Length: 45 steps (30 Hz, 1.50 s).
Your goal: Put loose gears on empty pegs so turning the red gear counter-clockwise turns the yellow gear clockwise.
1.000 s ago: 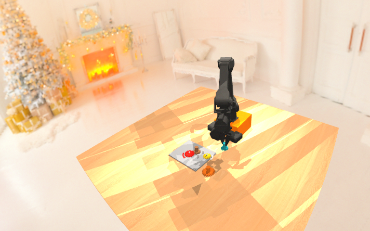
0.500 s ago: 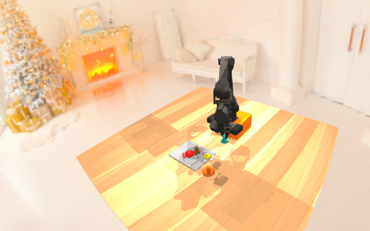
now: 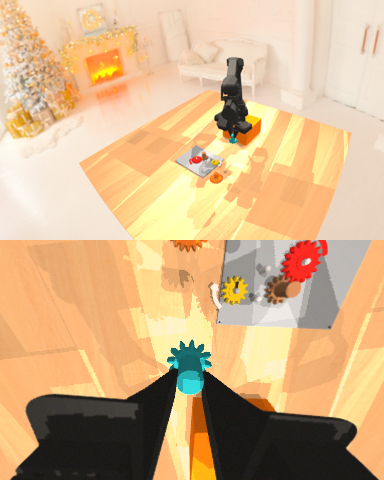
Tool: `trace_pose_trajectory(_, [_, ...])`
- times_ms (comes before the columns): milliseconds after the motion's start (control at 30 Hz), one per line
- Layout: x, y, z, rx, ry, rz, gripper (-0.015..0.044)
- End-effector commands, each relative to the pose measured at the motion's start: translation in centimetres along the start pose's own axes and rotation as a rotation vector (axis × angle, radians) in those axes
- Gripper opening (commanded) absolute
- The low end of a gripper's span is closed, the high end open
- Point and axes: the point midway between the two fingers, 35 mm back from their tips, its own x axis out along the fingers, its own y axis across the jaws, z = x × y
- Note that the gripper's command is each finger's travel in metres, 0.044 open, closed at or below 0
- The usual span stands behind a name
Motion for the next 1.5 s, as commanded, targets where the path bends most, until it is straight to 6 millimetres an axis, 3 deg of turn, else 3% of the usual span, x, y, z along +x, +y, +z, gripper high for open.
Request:
trace_pose_trajectory(0, [-0.1, -0.3, 0.5, 0.002, -0.012, 0.005, 0.0000])
trace_pose_trajectory(1467, [5.7, -7.2, 5.5, 0.006, -0.016, -0.001, 0.0000])
